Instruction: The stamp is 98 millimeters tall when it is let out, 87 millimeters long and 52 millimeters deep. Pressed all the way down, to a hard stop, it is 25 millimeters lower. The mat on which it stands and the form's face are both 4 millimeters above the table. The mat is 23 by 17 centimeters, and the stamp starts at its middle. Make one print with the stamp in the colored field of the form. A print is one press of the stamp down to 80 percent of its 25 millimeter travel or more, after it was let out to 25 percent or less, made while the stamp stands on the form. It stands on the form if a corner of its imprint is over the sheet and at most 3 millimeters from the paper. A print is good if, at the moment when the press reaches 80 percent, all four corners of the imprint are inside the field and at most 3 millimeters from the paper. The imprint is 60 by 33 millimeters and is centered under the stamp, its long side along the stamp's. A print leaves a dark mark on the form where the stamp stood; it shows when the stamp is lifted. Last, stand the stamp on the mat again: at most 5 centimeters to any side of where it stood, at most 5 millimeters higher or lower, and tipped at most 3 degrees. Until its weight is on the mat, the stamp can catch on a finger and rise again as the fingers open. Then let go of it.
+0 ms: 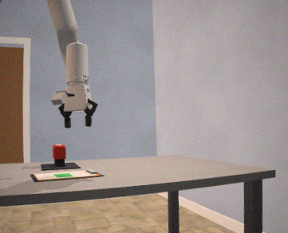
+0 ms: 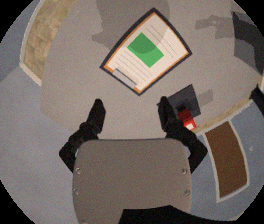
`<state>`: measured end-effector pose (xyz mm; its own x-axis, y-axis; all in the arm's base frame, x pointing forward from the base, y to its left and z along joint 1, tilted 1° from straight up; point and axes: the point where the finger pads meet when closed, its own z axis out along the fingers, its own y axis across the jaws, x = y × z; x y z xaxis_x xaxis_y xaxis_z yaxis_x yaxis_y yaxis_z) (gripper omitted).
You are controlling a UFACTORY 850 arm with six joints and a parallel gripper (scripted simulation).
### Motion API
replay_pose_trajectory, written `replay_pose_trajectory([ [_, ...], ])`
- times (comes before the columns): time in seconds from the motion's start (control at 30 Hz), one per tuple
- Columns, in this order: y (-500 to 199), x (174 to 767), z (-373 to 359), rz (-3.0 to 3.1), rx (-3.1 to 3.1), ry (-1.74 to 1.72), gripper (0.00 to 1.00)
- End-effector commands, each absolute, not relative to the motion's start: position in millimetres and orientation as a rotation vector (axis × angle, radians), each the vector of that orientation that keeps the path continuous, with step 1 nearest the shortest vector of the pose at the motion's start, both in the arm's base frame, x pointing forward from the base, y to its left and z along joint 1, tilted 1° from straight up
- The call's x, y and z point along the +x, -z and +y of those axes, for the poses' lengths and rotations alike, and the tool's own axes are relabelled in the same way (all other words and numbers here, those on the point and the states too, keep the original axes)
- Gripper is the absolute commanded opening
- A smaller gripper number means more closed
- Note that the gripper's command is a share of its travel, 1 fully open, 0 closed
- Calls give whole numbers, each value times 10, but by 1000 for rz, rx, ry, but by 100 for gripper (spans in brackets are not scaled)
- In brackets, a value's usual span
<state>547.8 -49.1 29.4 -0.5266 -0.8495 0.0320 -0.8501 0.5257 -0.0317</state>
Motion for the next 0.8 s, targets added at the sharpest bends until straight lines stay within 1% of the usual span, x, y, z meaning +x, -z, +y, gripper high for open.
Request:
replay_pose_trajectory([
  [0.0,-445,5479,-489,-2555,1830,-27,100],
  [0.03,-445,5479,-489,-2555,1830,-27,100],
  [0.07,-470,5478,-489,-2413,2014,-28,100],
  [0.33,-545,5474,-489,-2043,2403,6,100],
  [0.43,-545,5474,-489,-2043,2403,6,100],
  [0.47,-544,5474,-489,-2043,2403,6,97],
  [0.7,-537,5459,-443,-2019,2425,9,97],
  [0.77,-518,5418,-317,-2019,2425,9,97],
])
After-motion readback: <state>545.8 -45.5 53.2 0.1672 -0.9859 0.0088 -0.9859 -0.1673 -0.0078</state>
